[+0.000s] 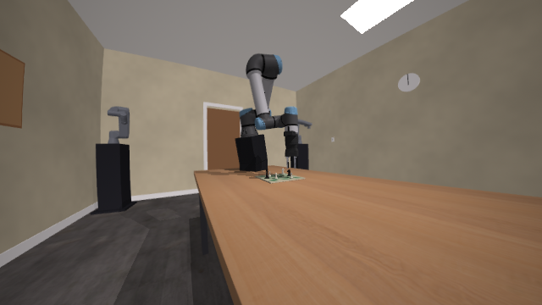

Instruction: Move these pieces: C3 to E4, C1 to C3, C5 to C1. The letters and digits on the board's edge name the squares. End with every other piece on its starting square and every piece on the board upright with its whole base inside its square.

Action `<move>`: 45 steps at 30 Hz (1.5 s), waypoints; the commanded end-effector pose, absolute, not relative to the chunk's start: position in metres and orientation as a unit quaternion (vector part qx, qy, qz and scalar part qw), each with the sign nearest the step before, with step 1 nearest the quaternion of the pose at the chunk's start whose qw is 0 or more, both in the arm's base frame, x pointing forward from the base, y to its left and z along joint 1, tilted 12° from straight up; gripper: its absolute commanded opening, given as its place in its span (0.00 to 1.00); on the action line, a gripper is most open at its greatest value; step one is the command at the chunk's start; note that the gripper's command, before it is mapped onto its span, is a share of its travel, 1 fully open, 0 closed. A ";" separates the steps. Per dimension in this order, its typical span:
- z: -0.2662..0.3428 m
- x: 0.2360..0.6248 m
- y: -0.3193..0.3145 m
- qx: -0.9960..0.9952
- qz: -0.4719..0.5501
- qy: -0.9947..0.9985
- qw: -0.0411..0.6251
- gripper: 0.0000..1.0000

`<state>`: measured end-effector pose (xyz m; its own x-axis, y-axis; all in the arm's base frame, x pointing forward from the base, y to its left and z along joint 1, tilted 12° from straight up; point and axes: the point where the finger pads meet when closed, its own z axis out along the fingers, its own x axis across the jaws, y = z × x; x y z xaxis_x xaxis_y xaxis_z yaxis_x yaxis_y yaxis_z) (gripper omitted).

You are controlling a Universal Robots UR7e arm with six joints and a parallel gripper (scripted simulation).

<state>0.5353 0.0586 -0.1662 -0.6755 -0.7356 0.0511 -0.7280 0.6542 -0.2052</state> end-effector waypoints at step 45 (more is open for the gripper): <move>-0.124 0.529 0.060 -0.374 -0.104 0.921 0.022 1.00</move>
<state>0.5298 0.0636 -0.1254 -0.6932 -0.7193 0.0461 -0.7112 0.6722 -0.2060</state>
